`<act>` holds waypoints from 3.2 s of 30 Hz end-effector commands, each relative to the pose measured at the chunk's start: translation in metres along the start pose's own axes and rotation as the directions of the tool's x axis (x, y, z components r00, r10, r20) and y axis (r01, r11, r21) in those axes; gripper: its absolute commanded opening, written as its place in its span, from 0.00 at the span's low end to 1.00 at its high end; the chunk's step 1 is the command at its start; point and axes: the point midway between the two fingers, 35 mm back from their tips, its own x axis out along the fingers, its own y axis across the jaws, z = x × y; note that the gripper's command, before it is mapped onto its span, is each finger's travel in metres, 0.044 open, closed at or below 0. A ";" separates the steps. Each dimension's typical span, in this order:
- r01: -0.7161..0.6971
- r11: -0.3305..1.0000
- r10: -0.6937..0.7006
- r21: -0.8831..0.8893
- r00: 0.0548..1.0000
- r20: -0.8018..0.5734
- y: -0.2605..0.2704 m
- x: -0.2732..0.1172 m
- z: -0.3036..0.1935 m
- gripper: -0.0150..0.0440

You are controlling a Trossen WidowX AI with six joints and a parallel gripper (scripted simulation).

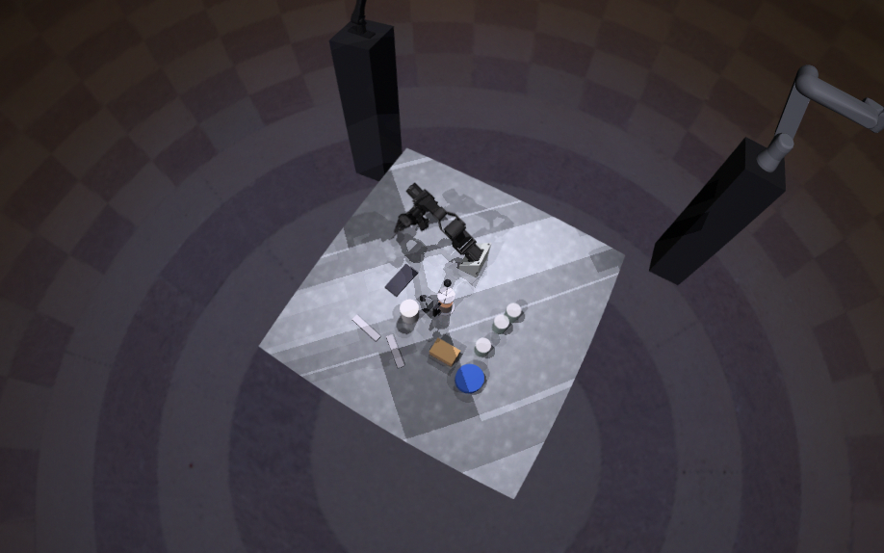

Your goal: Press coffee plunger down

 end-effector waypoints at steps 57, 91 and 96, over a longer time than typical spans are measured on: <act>-0.872 0.000 0.421 0.490 0.444 0.791 -0.172 0.007 0.264 1.00; -0.328 -0.151 -0.134 0.933 0.942 0.309 -0.240 -0.110 0.286 1.00; -0.328 -0.160 -0.127 0.931 0.942 0.311 -0.235 -0.106 0.288 1.00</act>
